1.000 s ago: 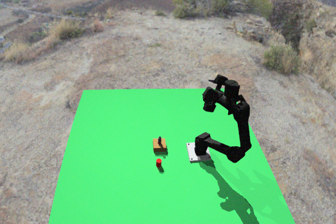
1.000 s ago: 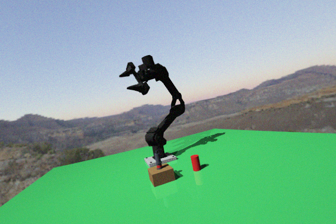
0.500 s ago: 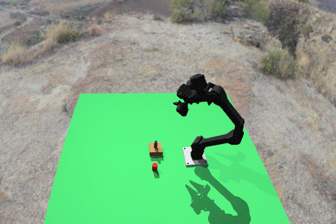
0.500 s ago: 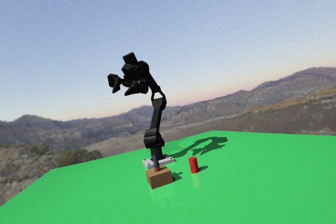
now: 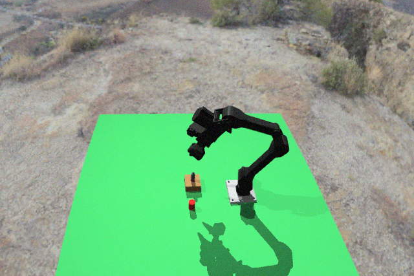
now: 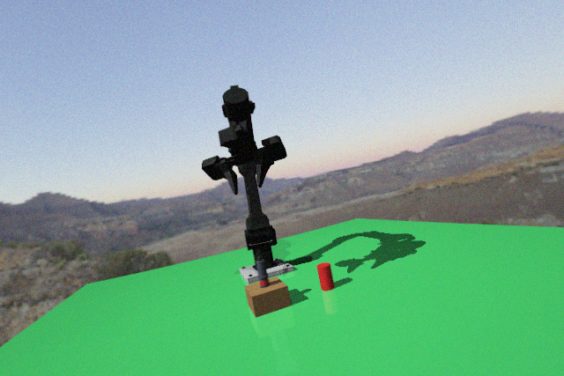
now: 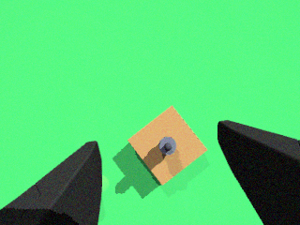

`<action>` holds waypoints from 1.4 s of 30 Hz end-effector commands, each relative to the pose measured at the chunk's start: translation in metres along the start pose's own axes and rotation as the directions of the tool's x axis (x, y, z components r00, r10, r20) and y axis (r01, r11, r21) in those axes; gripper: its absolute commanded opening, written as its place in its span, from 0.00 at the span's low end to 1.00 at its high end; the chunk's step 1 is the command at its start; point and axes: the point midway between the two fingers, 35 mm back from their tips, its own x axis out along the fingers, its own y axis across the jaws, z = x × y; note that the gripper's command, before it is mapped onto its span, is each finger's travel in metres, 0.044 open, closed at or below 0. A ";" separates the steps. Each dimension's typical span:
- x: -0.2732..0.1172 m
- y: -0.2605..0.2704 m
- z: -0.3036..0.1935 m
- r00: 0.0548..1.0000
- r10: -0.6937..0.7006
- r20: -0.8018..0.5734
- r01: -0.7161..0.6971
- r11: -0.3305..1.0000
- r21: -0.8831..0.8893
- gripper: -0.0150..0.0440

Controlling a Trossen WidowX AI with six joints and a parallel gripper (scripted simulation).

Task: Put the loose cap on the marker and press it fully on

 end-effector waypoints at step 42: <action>0.143 0.105 -0.132 0.866 -0.092 -0.491 0.246 0.935 0.257 0.68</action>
